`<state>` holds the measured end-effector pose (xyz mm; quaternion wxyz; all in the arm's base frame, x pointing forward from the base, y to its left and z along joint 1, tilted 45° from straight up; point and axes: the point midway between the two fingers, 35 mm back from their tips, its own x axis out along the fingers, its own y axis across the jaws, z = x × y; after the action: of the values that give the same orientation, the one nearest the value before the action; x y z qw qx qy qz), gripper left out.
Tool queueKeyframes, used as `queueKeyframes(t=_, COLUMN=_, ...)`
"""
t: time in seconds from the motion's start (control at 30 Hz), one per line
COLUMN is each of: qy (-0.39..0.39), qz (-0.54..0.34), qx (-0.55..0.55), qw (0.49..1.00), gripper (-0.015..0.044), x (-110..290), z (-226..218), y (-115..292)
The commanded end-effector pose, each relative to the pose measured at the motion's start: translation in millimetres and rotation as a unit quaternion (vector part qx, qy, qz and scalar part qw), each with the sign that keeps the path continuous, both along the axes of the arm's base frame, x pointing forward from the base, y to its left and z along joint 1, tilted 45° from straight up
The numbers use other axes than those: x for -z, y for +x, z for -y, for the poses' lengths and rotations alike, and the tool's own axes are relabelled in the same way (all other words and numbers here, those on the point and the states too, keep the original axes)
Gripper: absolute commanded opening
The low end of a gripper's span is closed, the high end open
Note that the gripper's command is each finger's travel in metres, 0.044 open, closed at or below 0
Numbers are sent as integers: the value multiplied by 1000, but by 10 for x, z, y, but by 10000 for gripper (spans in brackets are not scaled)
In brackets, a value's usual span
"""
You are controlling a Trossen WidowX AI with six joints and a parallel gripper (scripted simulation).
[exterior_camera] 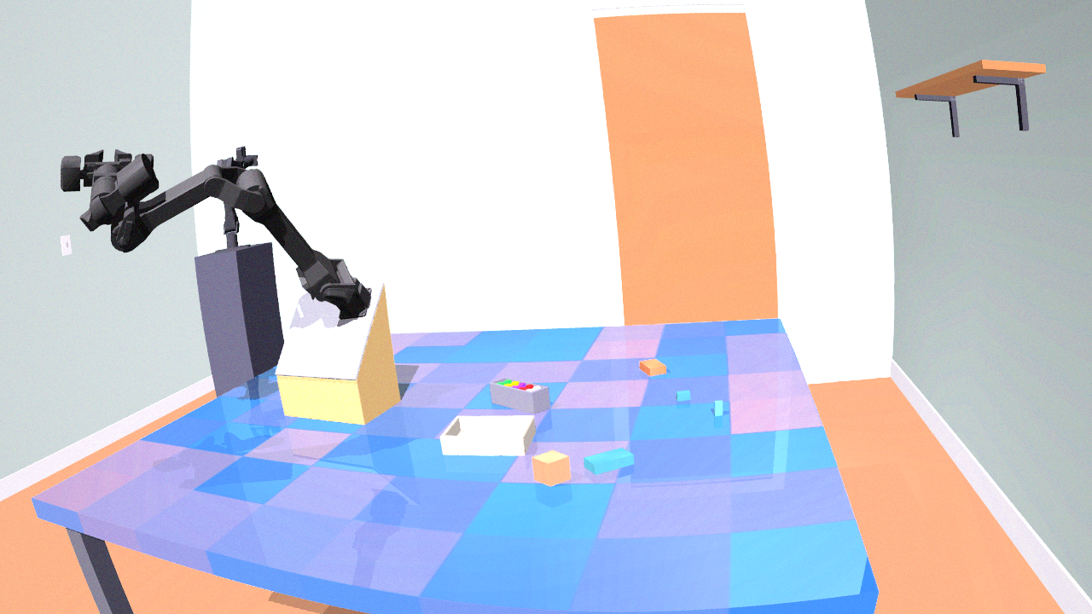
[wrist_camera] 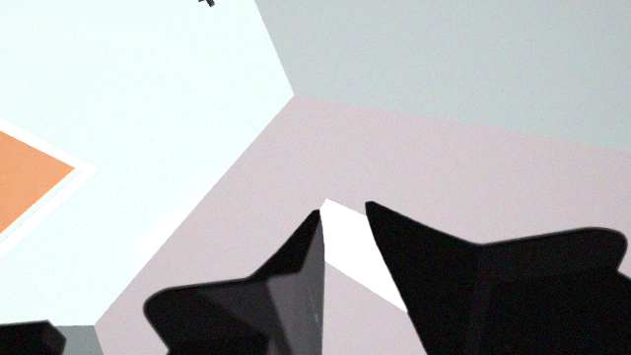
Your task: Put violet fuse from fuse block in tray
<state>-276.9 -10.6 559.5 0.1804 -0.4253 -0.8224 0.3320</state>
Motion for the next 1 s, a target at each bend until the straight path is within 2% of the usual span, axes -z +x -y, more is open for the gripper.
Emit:
queueKeyframes(t=0.0, qy=2, qz=0, qx=-2, qw=1000, gripper=96, x=-5, z=14, y=0)
queueKeyframes(t=0.03, qy=8, qz=0, qx=-9, qw=1000, gripper=72, x=-21, z=55, y=1)
queueKeyframes(t=0.23, qy=101, qz=63, qx=-75, qw=990, gripper=72, x=-35, z=577, y=-74)
queueKeyframes(t=0.4, qy=211, qz=142, qx=-128, qw=959, gripper=72, x=58, z=1117, y=-132)
queueKeyframes(t=0.67, qy=420, qz=240, qx=-204, qw=851, gripper=72, x=296, z=2145, y=-3)
queueKeyframes(t=0.97, qy=600, qz=267, qx=-247, qw=712, gripper=72, x=589, z=3076, y=428)
